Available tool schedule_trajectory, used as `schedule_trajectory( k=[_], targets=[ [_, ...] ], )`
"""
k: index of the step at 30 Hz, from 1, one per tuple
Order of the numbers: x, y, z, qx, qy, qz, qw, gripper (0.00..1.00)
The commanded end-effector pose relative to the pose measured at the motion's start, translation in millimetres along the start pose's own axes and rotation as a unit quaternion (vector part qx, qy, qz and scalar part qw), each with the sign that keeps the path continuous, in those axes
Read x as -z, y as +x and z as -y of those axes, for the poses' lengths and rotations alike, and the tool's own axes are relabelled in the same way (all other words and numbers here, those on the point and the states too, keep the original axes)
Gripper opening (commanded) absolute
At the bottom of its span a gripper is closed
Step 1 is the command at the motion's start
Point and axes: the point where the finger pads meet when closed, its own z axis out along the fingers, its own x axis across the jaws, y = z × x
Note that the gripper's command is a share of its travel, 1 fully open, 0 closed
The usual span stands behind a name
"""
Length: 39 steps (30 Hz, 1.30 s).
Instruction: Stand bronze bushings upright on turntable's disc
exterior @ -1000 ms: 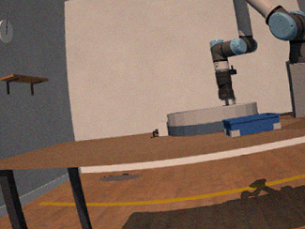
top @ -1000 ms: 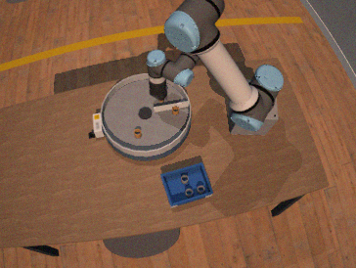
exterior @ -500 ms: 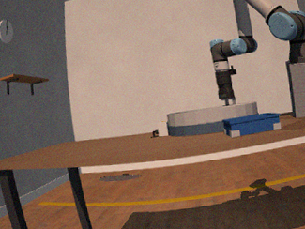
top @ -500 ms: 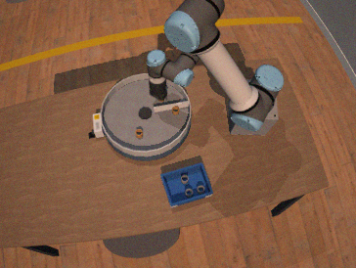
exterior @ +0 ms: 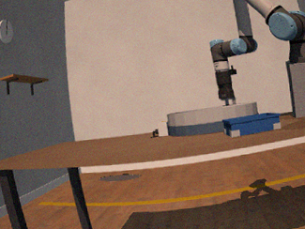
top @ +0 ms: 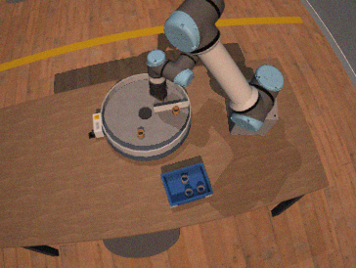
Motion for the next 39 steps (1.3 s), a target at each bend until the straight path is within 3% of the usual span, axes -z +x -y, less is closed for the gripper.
schedule_trajectory(
  k=[1, 8, 19, 39],
  targets=[
    [1.2, -3, -1, 0.001, 0.0, 0.002, 1.0, 0.78],
    [10.0, -1, 0, 0.0, 0.0, 0.001, 1.0, 0.78],
    [54.0, 0, 0, 0.0, 0.0, 0.001, 1.0, 0.78],
    [60.2, -1, 0, 0.0, 0.0, 0.002, 1.0, 0.78]
  ],
)
